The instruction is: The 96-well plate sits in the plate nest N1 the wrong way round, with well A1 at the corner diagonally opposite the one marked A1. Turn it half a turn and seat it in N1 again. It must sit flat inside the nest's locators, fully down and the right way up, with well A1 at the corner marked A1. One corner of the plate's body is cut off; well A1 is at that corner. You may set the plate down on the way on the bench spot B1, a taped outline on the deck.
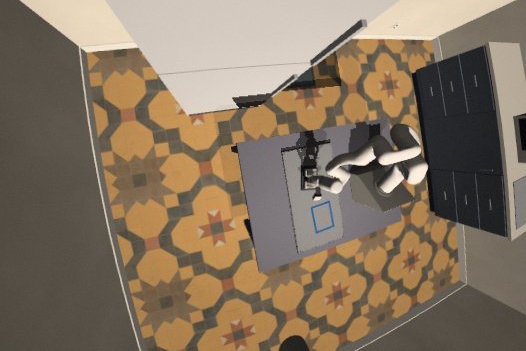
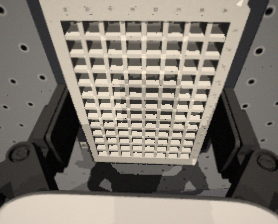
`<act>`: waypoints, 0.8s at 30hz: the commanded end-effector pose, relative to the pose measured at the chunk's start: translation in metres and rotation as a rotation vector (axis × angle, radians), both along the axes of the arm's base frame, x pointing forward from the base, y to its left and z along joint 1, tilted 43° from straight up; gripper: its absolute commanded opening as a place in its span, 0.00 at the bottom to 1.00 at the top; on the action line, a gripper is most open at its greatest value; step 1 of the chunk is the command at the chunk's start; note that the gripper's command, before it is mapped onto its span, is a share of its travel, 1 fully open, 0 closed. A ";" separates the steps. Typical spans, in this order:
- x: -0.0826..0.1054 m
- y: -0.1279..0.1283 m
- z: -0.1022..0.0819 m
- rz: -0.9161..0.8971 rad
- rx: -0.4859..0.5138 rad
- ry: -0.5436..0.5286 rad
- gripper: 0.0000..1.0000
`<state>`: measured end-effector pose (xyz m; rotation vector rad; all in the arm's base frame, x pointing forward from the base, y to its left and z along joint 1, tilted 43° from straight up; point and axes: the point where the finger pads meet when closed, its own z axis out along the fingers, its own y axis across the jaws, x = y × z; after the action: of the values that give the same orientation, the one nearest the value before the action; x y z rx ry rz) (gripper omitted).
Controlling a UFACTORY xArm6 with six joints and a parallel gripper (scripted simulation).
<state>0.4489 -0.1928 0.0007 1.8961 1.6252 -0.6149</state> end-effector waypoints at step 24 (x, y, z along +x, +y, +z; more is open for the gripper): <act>0.001 0.008 0.009 0.002 0.000 -0.003 0.00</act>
<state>0.4487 -0.1856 0.0085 1.8962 1.6253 -0.6151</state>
